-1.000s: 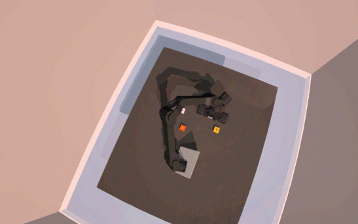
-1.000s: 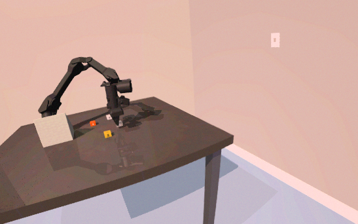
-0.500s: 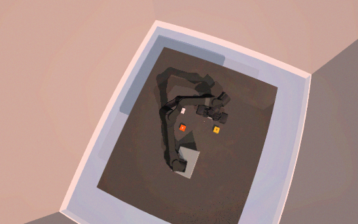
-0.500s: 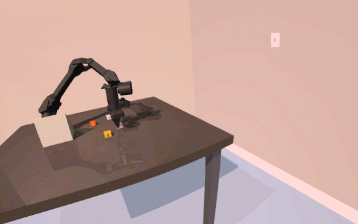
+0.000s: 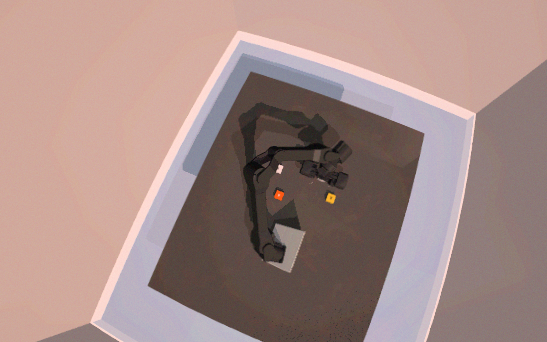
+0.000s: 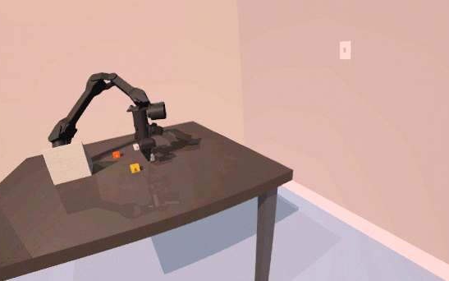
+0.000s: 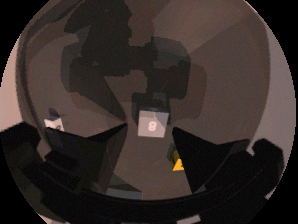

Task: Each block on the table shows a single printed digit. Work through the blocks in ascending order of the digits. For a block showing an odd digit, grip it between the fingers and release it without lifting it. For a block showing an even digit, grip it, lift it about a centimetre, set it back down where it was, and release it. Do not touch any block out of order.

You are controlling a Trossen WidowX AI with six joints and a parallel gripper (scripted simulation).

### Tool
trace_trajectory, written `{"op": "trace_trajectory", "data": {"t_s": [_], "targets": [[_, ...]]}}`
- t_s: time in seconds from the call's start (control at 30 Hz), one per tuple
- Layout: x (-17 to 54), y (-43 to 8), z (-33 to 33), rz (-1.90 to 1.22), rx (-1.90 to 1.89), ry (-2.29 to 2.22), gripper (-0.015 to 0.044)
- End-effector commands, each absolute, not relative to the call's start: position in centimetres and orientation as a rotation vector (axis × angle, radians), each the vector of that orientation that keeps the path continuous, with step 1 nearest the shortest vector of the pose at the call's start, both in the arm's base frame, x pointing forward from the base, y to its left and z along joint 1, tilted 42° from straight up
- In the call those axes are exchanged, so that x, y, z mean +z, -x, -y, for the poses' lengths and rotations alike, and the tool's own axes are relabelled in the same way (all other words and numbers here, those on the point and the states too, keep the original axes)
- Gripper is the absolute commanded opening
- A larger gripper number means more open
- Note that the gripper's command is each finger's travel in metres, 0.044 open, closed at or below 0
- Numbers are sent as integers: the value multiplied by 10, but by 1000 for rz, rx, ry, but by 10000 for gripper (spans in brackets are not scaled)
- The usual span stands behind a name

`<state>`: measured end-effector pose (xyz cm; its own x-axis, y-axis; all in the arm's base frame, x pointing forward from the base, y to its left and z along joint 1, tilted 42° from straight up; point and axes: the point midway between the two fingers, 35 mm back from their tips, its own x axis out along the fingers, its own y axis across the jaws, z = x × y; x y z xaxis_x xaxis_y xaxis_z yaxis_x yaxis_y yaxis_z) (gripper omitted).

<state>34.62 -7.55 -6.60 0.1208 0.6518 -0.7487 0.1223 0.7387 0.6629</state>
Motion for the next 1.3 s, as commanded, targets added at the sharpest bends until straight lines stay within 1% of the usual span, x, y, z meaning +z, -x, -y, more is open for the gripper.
{"op": "trace_trajectory", "data": {"t_s": [0.0,0.13,0.27,0.47,0.6,0.77,1.03,1.13,1.27], "targets": [[-66,-346,75,-1421,433,-689,400],[-64,-346,77,-1421,433,-689,400],[-39,-342,99,-1421,432,-688,400],[-37,-342,98,-1421,432,-688,400],[14,-344,72,-1424,425,-685,400],[80,-333,30,-1425,422,-684,400],[170,-279,-37,-1425,432,-693,400],[189,-258,-53,-1425,438,-698,400],[190,-257,-54,-1425,438,-698,400]]}}
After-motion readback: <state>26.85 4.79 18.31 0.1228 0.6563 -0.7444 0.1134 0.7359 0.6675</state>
